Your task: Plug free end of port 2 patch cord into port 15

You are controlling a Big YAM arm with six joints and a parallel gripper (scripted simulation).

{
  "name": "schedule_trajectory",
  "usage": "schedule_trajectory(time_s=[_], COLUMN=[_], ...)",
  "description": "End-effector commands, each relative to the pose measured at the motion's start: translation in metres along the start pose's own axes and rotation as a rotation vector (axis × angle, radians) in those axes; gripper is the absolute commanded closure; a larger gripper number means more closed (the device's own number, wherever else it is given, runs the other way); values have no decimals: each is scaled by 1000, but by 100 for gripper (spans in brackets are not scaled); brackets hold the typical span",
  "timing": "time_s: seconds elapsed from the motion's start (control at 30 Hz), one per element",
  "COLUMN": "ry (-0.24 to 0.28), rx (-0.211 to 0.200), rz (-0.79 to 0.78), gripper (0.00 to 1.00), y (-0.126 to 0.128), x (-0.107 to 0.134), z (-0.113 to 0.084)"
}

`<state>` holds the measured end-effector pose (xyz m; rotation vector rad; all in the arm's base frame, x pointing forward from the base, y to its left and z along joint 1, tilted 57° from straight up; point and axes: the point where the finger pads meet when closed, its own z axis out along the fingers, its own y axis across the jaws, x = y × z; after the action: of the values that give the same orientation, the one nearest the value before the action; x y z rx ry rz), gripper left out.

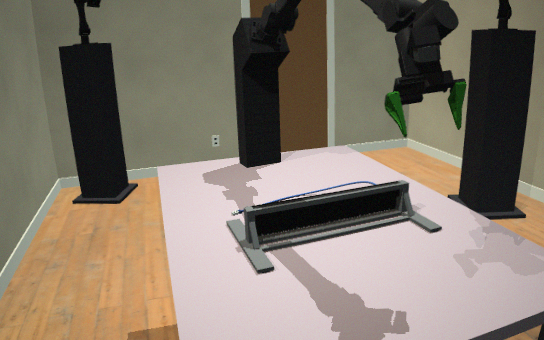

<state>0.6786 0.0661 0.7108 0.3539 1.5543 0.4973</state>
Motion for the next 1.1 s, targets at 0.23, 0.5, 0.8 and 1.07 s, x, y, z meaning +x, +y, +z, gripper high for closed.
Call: schedule_trajectory(time_s=[0.23,0.5,0.8,1.07], ry=[-16,-16,-56,-12], rx=[-8,-8,-22,15], rz=[0,0,23,101], gripper=[0,0,0,0], y=[5,5,5,-43], x=[-9,-9,-27,17], z=[-8,-8,-28,-34])
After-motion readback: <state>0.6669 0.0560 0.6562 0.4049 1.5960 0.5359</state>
